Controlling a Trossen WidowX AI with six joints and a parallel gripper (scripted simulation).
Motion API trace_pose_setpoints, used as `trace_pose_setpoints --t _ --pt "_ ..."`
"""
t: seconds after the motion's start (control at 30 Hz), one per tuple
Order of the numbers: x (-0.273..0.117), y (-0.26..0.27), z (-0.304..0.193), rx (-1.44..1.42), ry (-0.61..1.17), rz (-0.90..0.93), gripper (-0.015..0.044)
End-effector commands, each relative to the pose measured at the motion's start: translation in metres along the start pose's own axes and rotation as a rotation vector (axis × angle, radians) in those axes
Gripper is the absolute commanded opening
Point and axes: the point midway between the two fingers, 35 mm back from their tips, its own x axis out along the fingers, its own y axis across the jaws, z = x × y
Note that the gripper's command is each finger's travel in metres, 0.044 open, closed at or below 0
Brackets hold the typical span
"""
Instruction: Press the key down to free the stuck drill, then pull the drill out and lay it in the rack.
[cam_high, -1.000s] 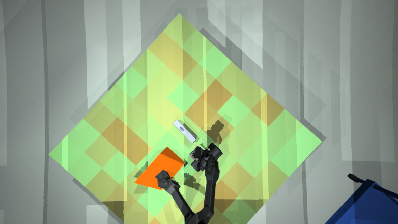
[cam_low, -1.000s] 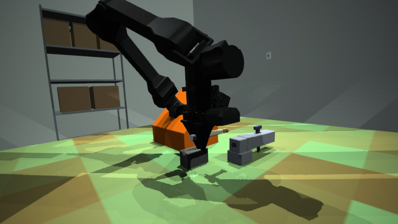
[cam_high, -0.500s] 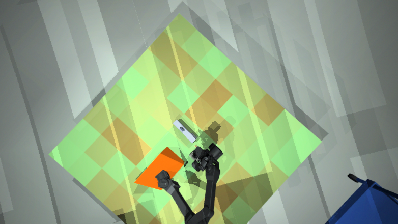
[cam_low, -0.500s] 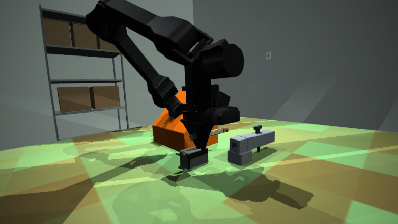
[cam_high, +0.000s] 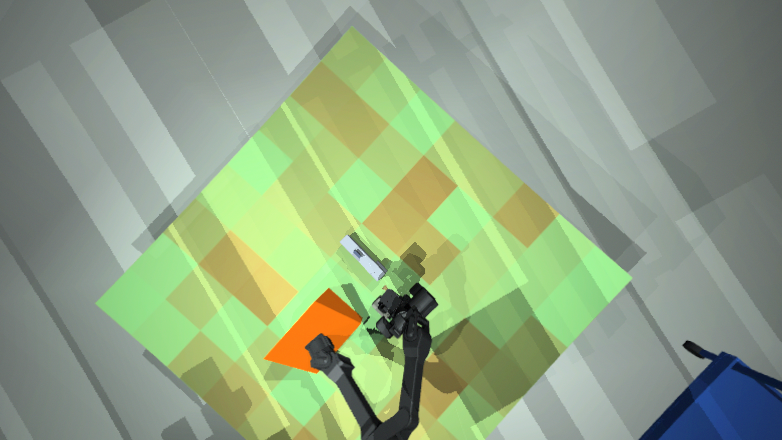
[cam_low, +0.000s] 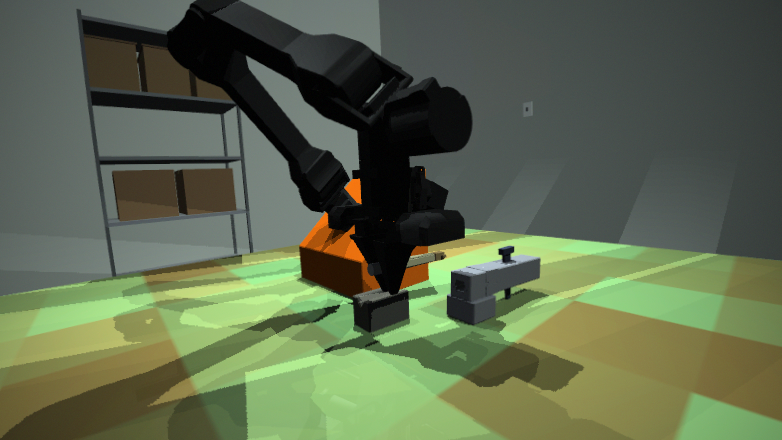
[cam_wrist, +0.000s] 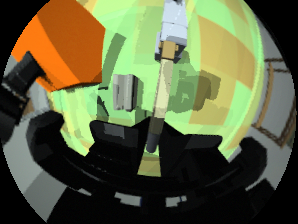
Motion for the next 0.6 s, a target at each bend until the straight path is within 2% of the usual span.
trace_pose_setpoints --t 0.0,0.57 --pt "0.001 0.007 -0.002 -0.005 0.004 -0.002 0.0000" --pt "0.005 0.032 -0.009 -0.006 0.005 -0.001 0.0000"
